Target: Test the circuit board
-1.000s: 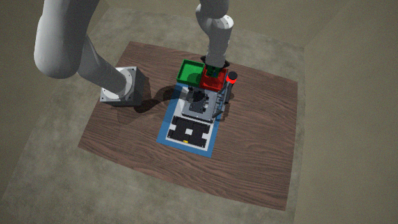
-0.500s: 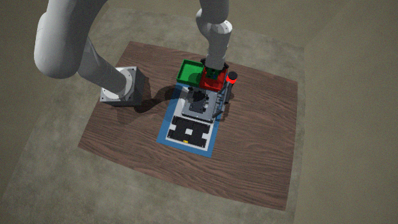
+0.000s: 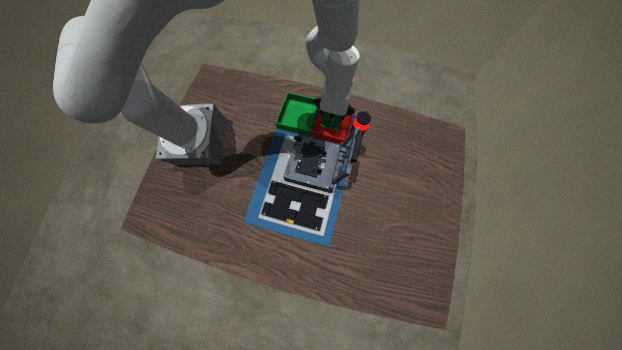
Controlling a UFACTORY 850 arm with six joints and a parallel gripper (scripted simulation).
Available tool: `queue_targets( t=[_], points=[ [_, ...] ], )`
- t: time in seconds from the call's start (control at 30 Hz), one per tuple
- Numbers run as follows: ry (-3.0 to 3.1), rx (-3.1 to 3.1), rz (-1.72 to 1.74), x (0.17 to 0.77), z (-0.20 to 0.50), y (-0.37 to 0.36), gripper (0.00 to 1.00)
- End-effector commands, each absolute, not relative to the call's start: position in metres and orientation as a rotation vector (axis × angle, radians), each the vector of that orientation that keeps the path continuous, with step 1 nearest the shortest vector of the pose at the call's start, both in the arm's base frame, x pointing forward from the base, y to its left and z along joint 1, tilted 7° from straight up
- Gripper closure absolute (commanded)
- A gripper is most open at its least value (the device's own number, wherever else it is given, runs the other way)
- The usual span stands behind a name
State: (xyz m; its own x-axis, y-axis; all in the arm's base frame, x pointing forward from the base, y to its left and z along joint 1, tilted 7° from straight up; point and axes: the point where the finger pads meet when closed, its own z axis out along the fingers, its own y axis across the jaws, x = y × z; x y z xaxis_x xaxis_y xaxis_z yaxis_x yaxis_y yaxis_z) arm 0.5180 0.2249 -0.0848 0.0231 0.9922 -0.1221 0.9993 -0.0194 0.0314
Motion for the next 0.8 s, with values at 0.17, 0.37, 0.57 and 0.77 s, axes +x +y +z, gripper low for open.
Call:
queue_targets(
  t=[0.17, 0.37, 0.57, 0.77],
  points=[
    [2.12, 2.165, -0.097, 0.52, -0.107, 0.223, 0.21],
    [2.12, 2.165, -0.097, 0.52, -0.111, 0.222, 0.21],
    [2.12, 2.165, -0.097, 0.52, -0.113, 0.222, 0.21],
    [2.12, 2.165, -0.097, 0.52, -0.113, 0.222, 0.21]
  ],
)
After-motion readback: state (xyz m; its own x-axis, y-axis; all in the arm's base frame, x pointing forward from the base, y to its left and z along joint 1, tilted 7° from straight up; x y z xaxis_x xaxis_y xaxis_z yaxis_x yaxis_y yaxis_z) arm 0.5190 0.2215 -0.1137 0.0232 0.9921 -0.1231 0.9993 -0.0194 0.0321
